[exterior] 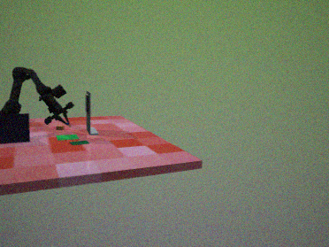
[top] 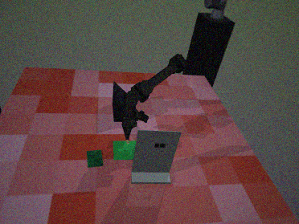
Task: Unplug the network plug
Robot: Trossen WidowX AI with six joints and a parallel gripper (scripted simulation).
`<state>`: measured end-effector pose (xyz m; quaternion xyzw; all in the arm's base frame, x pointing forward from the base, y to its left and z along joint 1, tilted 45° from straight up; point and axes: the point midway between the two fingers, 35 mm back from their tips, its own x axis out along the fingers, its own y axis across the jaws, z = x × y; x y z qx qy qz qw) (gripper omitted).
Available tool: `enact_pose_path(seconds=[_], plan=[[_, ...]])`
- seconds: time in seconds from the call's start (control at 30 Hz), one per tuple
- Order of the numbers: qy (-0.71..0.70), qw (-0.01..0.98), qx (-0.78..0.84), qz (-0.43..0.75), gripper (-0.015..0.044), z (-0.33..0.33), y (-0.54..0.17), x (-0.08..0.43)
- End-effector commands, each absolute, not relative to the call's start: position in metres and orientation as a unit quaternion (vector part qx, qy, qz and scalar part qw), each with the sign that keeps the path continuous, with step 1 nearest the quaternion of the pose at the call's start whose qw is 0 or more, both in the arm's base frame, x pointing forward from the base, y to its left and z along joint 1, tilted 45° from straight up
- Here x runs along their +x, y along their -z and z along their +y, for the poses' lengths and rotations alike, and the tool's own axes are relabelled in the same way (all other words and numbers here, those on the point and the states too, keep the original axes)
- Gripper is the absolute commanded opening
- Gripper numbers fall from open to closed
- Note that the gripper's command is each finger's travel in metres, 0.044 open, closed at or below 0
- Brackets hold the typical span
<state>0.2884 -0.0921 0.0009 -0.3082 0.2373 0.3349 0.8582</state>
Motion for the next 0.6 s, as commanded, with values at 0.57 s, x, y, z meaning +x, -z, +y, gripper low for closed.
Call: enact_pose_path(seconds=[0.57], plan=[[-0.338, 0.859, -0.303, 0.239, 0.0, -0.072, 0.021, 0.292]])
